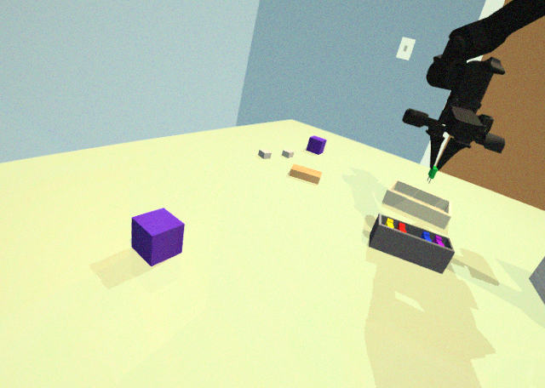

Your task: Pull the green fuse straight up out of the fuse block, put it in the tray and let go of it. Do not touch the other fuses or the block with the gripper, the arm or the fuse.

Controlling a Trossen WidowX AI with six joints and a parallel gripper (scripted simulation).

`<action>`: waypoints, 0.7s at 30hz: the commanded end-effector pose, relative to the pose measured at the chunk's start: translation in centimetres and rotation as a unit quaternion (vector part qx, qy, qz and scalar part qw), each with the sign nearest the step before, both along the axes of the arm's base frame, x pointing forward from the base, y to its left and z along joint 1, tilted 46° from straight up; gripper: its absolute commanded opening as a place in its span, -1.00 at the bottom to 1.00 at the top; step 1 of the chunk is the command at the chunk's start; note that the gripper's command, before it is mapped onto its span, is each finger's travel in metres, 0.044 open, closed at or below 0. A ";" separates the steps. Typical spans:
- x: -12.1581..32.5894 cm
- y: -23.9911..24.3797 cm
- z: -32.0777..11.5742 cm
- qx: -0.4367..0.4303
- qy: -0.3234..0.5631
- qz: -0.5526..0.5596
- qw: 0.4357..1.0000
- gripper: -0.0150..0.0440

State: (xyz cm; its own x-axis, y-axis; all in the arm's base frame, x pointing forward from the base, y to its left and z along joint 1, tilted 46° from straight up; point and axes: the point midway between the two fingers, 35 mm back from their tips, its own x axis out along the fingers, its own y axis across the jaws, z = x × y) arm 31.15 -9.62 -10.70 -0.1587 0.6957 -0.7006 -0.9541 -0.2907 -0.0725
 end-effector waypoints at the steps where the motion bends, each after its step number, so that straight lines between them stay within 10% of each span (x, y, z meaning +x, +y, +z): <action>1: 0.1 -0.1 -0.3 -0.002 -0.003 0.005 1.000 -0.49; 21: -0.4 2.1 -2.5 -0.001 -0.003 0.005 1.000 -0.49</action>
